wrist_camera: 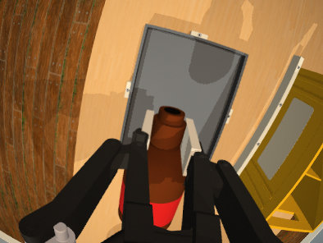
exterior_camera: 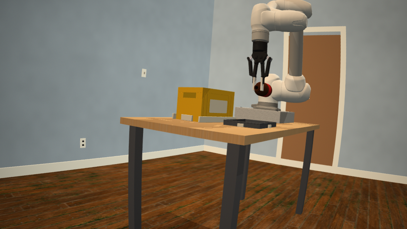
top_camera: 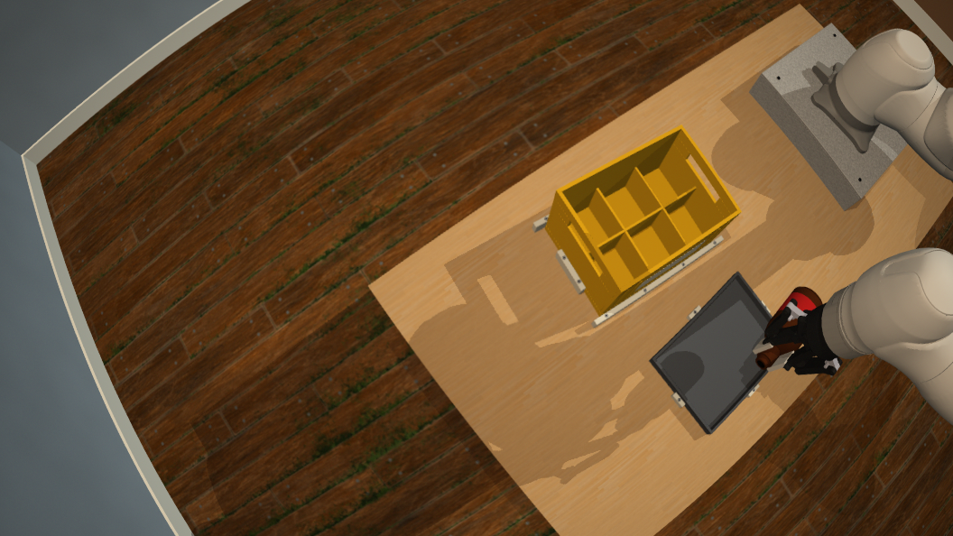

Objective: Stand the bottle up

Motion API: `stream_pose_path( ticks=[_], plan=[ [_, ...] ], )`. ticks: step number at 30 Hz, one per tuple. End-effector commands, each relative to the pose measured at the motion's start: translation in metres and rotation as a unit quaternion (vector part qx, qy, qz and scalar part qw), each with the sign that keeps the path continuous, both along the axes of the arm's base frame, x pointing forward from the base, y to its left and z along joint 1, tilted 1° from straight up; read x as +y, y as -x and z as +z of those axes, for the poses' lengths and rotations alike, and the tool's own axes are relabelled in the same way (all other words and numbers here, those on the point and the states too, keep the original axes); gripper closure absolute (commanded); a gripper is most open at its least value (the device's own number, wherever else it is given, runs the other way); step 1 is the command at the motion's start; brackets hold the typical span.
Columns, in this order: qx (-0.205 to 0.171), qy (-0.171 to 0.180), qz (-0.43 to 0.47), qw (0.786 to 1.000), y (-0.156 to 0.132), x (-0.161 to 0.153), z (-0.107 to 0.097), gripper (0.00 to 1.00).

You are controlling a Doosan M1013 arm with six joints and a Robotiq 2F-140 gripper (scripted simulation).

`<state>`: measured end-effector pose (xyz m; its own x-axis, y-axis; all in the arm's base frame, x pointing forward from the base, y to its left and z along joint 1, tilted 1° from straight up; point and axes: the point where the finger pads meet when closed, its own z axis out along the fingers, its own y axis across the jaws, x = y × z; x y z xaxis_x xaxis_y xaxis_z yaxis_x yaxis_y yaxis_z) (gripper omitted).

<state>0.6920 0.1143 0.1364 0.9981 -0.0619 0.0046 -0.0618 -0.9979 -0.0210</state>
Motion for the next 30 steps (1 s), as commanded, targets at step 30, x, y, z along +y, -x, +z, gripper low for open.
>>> stream_pose_path(
  ticks=[30],
  plan=[
    [0.001, -0.001, -0.132, 0.991, -0.0014, 0.0007, 0.0044, 0.90]
  ],
)
